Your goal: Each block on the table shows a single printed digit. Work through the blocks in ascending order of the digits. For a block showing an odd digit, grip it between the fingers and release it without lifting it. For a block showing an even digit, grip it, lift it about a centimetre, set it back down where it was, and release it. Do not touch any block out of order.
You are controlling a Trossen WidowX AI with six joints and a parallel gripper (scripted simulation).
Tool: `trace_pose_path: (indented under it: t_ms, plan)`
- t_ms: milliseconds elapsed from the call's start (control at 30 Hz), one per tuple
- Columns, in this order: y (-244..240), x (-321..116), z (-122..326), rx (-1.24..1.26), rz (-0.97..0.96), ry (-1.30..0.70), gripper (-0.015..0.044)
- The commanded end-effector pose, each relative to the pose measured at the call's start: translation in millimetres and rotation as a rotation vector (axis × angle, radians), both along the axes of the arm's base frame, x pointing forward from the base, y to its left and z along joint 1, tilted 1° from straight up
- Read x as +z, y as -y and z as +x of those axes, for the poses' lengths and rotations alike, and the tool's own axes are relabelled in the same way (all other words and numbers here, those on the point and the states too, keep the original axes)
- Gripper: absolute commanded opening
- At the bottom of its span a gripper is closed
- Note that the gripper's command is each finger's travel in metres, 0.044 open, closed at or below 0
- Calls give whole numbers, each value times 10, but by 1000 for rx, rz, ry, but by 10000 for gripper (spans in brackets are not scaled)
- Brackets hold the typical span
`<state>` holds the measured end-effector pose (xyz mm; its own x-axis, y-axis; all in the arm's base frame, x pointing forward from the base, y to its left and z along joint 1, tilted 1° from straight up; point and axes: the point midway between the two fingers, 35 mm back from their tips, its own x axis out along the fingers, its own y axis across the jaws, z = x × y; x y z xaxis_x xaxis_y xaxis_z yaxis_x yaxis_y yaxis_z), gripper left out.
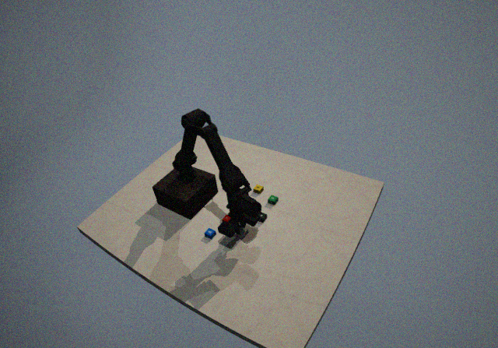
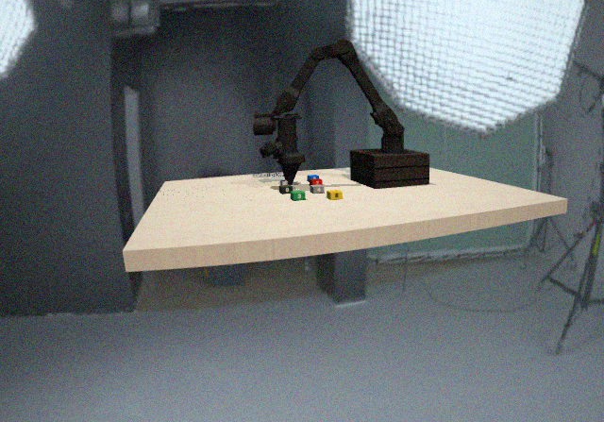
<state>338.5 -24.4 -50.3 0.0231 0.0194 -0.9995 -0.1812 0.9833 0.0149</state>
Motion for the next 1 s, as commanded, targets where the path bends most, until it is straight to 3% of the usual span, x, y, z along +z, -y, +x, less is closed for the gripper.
trace_pose_path:
  t_ms: [0, 967]
  plan:
    - [-2, -2, 1, 3, 0, 1, 120]
    - [1, 149, -1, 3, 0, 1, 120]
